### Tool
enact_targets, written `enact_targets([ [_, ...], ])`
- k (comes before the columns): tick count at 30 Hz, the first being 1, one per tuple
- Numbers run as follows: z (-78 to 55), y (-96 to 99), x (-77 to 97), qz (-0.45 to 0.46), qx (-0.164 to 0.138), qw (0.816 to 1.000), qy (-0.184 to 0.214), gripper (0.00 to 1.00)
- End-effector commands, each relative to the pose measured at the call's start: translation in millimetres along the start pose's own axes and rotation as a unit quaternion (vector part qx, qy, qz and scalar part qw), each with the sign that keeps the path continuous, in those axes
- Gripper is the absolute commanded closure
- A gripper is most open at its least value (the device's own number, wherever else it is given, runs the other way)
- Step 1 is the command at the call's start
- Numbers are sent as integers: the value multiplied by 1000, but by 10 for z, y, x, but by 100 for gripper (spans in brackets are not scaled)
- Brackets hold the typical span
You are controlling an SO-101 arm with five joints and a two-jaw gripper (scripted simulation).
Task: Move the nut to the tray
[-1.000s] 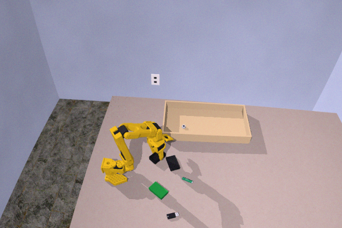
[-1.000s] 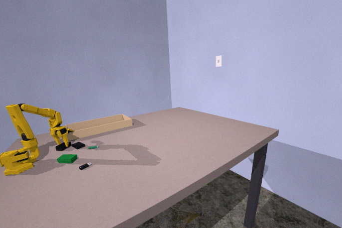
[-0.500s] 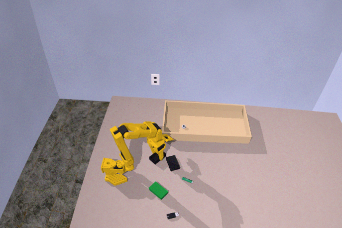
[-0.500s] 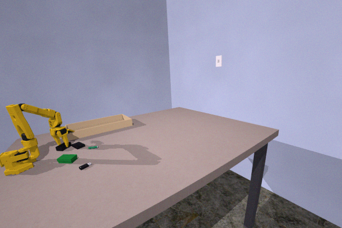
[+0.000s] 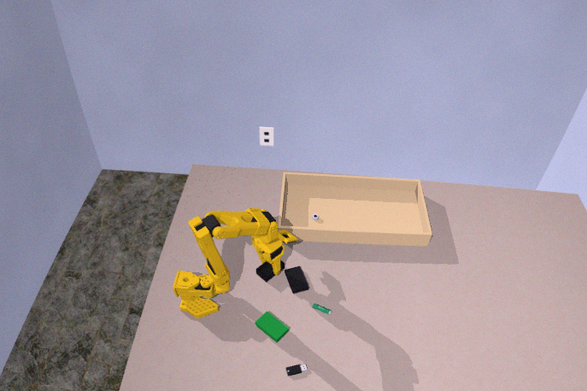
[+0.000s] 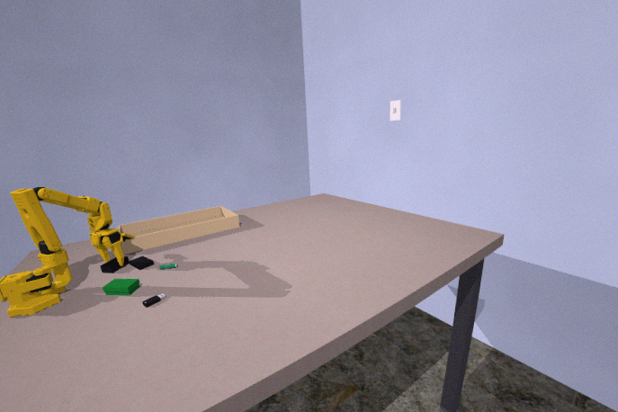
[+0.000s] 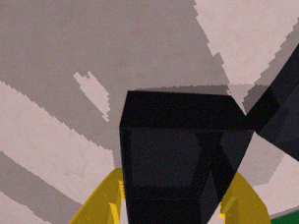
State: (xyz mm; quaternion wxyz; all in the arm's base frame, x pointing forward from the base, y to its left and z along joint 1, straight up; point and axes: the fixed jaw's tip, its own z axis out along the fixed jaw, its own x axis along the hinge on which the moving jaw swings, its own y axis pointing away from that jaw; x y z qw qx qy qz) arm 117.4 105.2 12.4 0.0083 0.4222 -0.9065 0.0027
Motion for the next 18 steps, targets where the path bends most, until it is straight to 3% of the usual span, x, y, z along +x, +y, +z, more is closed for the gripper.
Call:
enact_targets([
  [1, -7, -20, -21, 0, 1, 1000, -9, 80],
  [18, -7, -20, -21, 0, 1, 1000, -9, 78],
])
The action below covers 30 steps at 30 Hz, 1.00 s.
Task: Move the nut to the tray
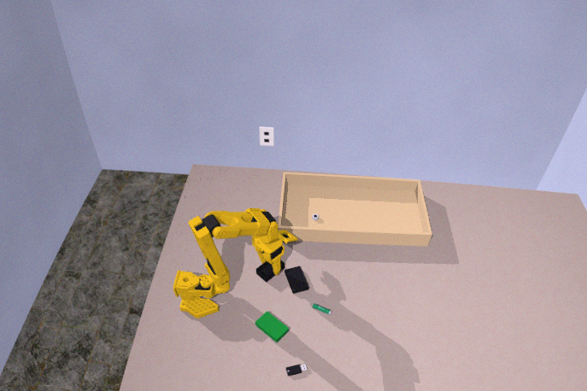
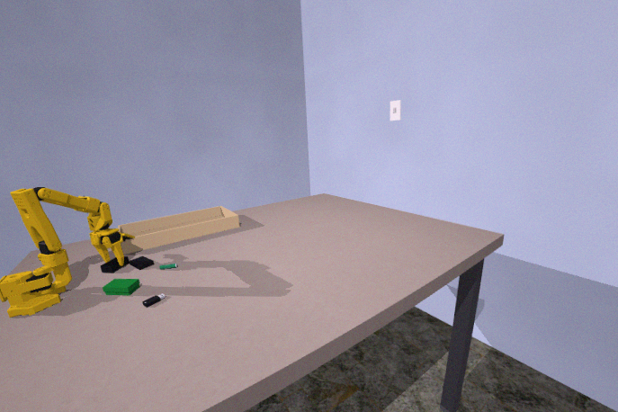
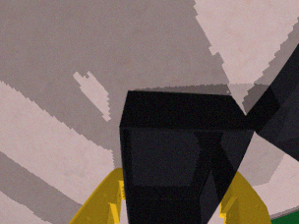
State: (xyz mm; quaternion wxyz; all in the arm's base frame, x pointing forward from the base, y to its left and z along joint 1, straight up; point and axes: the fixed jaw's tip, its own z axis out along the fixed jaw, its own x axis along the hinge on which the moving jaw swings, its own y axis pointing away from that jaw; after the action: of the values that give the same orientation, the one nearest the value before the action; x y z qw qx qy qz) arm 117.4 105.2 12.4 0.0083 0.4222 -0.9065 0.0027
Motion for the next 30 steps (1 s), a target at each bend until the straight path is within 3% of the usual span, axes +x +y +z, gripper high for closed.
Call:
enact_targets([
  [1, -7, -20, -21, 0, 1, 1000, -9, 78],
  [30, -7, -20, -21, 0, 1, 1000, -9, 73],
])
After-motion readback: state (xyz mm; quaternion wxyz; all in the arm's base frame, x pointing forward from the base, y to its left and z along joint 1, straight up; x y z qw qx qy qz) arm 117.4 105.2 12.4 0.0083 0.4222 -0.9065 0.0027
